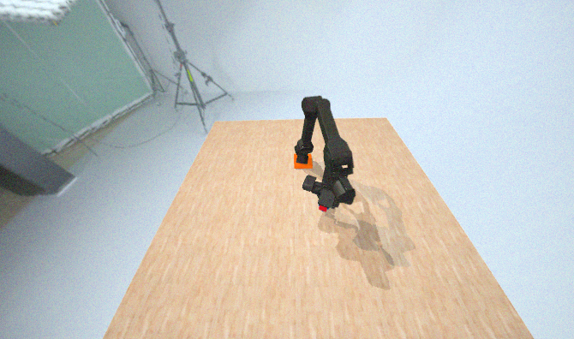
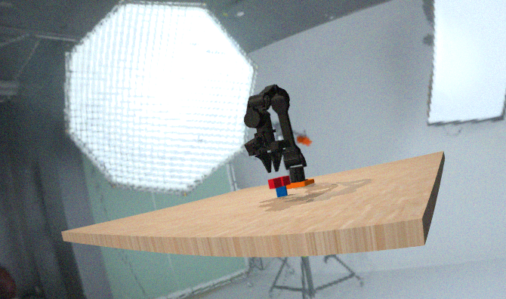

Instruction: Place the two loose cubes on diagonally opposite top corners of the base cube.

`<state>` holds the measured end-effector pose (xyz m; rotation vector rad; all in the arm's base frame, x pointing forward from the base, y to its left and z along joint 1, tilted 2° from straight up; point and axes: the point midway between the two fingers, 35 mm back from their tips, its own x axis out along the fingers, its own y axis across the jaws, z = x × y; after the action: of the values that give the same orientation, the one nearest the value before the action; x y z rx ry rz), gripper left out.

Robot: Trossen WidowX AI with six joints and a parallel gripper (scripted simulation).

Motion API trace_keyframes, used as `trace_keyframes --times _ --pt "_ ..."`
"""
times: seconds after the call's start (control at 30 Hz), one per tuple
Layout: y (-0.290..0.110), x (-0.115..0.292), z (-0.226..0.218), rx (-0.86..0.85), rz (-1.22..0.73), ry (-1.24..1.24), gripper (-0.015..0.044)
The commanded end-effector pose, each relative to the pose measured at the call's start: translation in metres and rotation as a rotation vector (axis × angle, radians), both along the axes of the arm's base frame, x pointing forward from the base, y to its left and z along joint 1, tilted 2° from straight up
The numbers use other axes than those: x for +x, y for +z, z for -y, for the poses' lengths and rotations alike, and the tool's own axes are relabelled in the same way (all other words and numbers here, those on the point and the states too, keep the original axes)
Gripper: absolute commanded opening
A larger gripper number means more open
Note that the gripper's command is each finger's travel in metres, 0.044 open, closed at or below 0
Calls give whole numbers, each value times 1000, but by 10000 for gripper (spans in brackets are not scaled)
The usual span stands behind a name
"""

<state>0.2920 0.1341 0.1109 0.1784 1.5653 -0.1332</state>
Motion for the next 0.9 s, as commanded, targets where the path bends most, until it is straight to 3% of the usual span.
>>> trace_keyframes --times 0.0,0.73,0.87 --pt "8 1 0 4 8 3 205" --pt "29 1 1 4 8 3 205" --pt "33 0 1 2 5 0 310"
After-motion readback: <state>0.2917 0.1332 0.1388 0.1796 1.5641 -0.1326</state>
